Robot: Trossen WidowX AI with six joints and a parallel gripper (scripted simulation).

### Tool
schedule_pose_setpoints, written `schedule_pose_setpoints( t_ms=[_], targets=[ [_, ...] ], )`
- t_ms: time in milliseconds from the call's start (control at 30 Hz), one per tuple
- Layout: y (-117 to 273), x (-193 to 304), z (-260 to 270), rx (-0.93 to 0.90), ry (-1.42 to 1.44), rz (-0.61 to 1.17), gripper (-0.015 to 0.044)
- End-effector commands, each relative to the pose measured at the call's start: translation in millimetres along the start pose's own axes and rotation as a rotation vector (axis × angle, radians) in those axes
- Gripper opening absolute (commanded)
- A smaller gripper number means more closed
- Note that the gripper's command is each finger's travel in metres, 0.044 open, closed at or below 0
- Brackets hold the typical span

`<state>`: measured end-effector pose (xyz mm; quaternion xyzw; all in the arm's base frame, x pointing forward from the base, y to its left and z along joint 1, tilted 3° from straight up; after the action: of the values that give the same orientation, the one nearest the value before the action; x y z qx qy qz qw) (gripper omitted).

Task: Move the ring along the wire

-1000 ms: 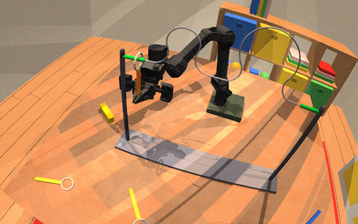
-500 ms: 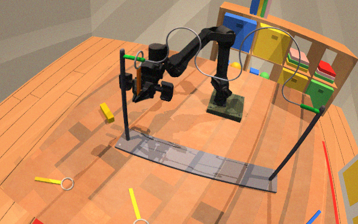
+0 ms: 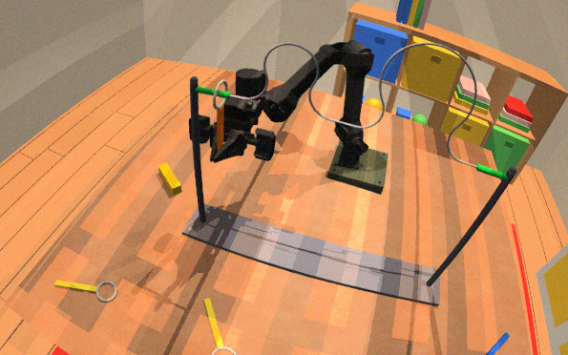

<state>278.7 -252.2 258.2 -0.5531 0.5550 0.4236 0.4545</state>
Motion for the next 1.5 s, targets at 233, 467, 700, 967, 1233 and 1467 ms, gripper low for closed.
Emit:
schedule_pose_setpoints(
  t_ms=[233, 467, 700, 967, 1233, 1467],
  targets=[
    [0, -3, 8, 0.004, 0.005, -0.001, -0.0150],
    [0, -4, 15, 0.003, 0.003, -0.001, -0.0150],
    [-1, -5, 22, 0.003, -0.002, -0.001, -0.0150],
    [-1, -7, 32, 0.003, -0.022, 0.000, -0.0150],
    [-1, -9, 46, 0.002, -0.074, 0.000, -0.0150],
    [-1, -13, 62, 0.002, -0.156, -0.001, -0.0150]
  ],
)
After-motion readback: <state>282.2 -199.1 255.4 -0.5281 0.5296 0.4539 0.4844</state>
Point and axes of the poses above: the point midway between the two fingers, 35 mm back from their tips, its own y axis back along the fingers, its own z axis across the jaws, x = y × z, the point moved 8 cm from there along y, back along the fingers, and after that the axes turned 9 degrees about y, right-handed, at the moved point
